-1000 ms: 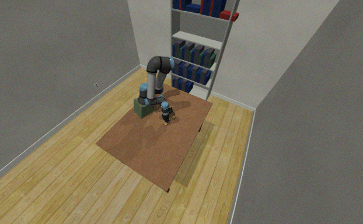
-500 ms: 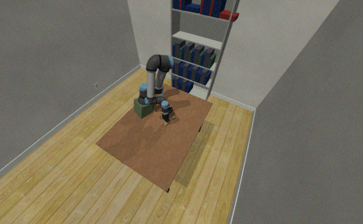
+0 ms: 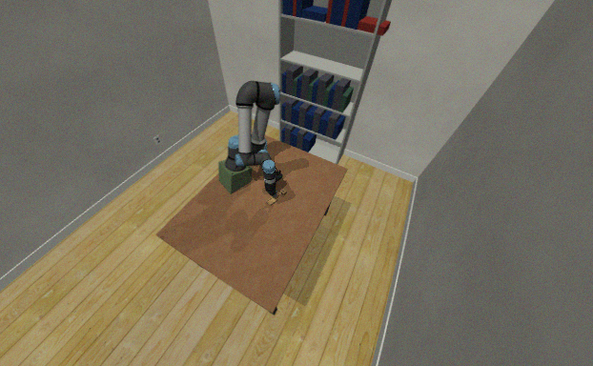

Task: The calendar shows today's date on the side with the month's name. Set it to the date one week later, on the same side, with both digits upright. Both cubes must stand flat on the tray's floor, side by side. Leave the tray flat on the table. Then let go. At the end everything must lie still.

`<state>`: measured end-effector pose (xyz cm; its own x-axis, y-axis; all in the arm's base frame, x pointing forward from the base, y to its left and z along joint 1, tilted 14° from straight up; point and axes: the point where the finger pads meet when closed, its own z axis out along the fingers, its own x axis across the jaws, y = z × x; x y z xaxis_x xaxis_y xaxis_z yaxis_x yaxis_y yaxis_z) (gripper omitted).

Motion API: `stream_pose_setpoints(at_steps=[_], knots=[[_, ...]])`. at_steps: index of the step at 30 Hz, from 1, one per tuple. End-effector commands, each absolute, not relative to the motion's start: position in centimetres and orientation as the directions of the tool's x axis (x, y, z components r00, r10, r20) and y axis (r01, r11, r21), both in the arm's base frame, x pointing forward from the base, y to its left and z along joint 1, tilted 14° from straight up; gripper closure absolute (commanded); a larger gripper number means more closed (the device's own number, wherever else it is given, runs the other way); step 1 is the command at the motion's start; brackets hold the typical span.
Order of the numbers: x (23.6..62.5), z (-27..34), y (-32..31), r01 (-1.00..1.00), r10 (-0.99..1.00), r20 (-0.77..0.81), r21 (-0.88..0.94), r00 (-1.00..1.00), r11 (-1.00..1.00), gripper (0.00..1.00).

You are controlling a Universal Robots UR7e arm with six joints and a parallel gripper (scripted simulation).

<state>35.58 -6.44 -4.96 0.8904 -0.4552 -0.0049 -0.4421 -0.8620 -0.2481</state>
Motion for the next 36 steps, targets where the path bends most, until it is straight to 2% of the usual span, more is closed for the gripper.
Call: stream_pose_setpoints(at_steps=[1, 12, 36], knots=[[35.4, -3.2, -6.8, -0.442, -0.455, -0.004, -0.248, 0.89, -0.862, 0.4], [35.1, -0.5, -7.5, -0.442, -0.455, -0.004, -0.248, 0.89, -0.862, 0.4], [35.0, -0.2, -7.6, -0.445, -0.458, -0.005, -0.248, 0.889, -0.86, 0.4]])
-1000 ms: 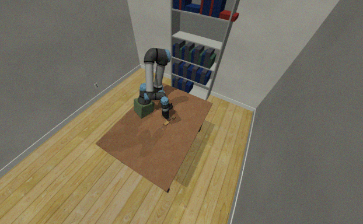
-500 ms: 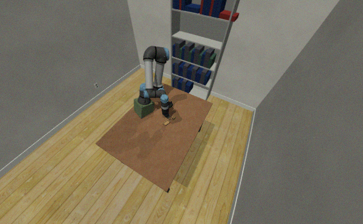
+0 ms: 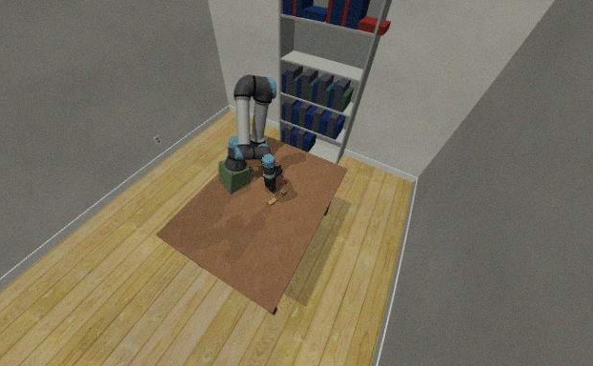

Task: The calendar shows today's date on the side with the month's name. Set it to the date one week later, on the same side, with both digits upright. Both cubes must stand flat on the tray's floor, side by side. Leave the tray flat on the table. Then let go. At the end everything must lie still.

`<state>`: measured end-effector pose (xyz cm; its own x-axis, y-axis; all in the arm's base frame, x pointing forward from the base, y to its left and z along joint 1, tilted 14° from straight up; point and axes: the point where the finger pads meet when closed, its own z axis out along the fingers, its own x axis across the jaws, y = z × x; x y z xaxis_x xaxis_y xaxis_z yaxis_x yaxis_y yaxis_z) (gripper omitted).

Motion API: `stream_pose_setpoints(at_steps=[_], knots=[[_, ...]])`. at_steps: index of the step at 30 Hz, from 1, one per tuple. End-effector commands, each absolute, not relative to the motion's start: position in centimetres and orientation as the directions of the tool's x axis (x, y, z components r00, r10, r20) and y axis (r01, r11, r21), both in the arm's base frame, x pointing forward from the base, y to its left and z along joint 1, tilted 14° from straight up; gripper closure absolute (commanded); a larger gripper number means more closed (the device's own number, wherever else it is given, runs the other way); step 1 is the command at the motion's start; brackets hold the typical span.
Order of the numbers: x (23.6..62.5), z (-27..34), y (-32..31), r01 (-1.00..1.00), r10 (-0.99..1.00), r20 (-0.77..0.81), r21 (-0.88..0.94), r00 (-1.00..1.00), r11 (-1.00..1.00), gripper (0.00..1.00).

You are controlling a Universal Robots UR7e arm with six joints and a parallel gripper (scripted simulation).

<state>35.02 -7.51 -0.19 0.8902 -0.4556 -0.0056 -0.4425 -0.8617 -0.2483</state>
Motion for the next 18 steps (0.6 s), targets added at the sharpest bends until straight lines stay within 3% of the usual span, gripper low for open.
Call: stream_pose_setpoints(at_steps=[1, 18], knots=[[35.05, -0.17, -7.56, -0.447, -0.46, -0.006, -0.248, 0.888, -0.86, 0.4], [35.22, -0.29, -8.01, -0.558, -0.567, -0.038, -0.245, 0.823, -0.793, 0.4]])
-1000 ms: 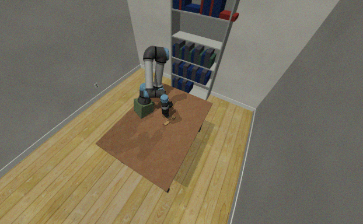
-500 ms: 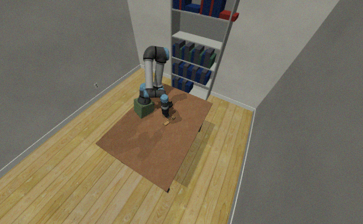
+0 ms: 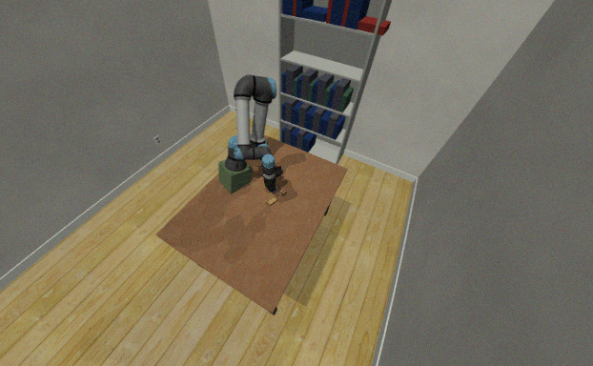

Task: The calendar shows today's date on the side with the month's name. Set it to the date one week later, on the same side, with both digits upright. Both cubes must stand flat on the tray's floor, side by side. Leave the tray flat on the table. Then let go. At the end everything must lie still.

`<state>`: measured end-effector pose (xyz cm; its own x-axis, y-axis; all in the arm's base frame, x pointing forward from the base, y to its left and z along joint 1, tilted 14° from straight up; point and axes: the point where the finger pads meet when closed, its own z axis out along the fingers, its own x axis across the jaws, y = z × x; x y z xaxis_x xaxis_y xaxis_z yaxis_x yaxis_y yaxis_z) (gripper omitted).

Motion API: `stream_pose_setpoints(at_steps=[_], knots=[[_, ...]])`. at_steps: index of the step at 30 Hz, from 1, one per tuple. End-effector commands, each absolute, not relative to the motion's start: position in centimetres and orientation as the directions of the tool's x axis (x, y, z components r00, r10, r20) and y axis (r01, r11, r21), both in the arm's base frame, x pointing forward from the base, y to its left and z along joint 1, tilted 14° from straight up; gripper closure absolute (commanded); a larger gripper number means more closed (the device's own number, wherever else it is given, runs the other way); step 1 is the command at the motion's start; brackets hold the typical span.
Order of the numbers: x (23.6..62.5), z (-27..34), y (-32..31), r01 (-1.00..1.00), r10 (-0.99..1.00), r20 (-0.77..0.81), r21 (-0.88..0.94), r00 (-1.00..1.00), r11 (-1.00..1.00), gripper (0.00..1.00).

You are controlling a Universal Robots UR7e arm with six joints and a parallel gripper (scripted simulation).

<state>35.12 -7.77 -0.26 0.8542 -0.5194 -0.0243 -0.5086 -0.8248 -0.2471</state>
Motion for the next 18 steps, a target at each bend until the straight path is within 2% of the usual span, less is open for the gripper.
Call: stream_pose_setpoints(at_steps=[1, 11, 18], knots=[[35.2, -0.3, -8.1, -0.572, -0.581, -0.042, -0.244, 0.813, -0.783, 0.4], [35.4, -0.5, -8.8, -0.708, -0.711, -0.085, -0.233, 0.698, -0.667, 0.4], [35.5, -0.8, -9.7, -0.842, -0.839, -0.133, -0.209, 0.528, -0.497, 0.4]])
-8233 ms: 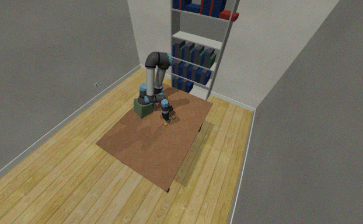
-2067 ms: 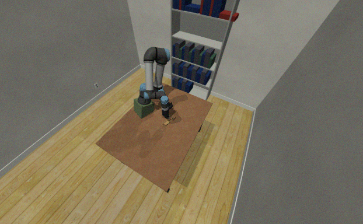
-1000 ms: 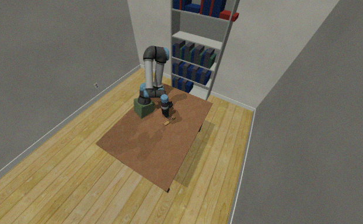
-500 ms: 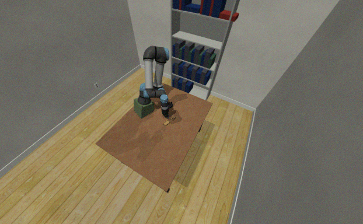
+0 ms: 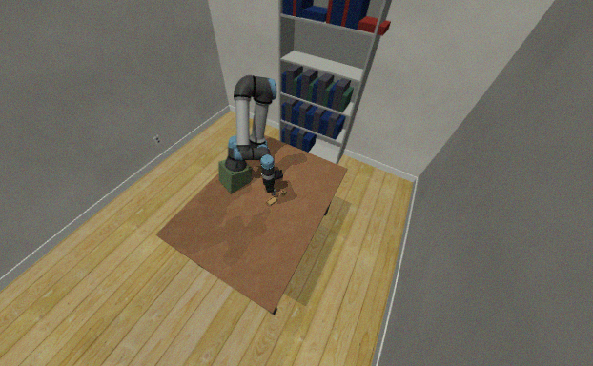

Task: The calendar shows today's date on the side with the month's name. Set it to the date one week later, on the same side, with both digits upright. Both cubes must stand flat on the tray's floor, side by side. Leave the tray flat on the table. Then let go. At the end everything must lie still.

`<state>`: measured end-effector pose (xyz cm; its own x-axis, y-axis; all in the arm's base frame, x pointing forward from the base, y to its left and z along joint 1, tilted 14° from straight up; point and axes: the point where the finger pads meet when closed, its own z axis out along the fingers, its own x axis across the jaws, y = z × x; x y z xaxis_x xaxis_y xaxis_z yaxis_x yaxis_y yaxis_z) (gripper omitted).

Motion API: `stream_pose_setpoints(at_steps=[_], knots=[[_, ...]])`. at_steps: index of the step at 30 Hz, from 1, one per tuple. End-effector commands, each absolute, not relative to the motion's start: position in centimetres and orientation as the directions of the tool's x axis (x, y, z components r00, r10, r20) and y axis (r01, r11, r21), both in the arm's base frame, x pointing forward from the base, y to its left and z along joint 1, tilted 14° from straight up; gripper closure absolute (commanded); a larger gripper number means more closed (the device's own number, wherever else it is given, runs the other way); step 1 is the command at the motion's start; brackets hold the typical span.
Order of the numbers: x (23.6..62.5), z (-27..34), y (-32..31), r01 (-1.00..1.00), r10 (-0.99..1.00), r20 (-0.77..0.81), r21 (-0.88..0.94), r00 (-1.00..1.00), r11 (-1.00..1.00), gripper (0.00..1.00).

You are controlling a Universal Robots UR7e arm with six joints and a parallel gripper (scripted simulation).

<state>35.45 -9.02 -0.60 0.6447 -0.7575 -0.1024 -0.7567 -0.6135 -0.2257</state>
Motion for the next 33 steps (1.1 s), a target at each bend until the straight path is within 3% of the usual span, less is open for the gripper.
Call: stream_pose_setpoints(at_steps=[1, 11, 17, 33], knots=[[35.6, -0.8, -9.8, -0.857, -0.853, -0.139, -0.205, 0.504, -0.473, 0.4], [35.6, -1.0, -10.7, -0.939, -0.929, -0.176, -0.173, 0.325, -0.296, 0.4], [35.5, -1.3, -11.6, -0.987, -0.97, -0.208, -0.133, 0.122, -0.095, 0.4], [35.0, -1.9, -13.5, -0.953, -0.927, -0.244, -0.038, -0.284, 0.301, 0.4]])
